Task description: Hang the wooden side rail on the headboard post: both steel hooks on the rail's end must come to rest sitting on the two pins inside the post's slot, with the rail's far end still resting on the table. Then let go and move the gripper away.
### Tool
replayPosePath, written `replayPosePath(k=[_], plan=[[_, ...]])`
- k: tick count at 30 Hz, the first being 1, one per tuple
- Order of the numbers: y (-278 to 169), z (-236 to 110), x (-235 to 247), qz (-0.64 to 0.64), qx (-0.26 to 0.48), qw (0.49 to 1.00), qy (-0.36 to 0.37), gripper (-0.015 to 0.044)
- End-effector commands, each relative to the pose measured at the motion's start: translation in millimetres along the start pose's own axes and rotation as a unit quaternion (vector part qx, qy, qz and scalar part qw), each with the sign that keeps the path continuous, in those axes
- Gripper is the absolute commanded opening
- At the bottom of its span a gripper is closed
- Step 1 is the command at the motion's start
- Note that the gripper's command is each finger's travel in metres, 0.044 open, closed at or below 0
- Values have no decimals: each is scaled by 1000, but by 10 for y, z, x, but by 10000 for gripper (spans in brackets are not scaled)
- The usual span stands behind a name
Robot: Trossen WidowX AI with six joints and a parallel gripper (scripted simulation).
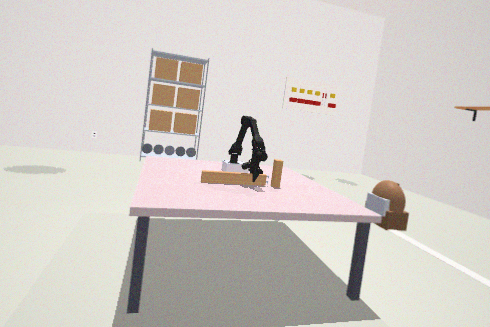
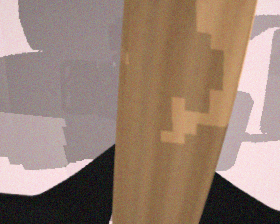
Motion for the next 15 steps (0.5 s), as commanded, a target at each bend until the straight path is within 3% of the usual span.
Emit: replayPosePath(k=[1, 15], plan=[[-1, -43, 19, 0, -1, 1000, 5, 0], [-1, -66, 19, 0, -1, 1000, 5, 0]])
Point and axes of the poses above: the point midway between the two fingers, 35 mm back from their tips, its own z axis out along the fingers, its own x axis across the jaws, y = z × x, the point moved 5 cm from there along -z, back along the fingers, and after that the axes turned 9 degrees about z, right-handed, at the moved point
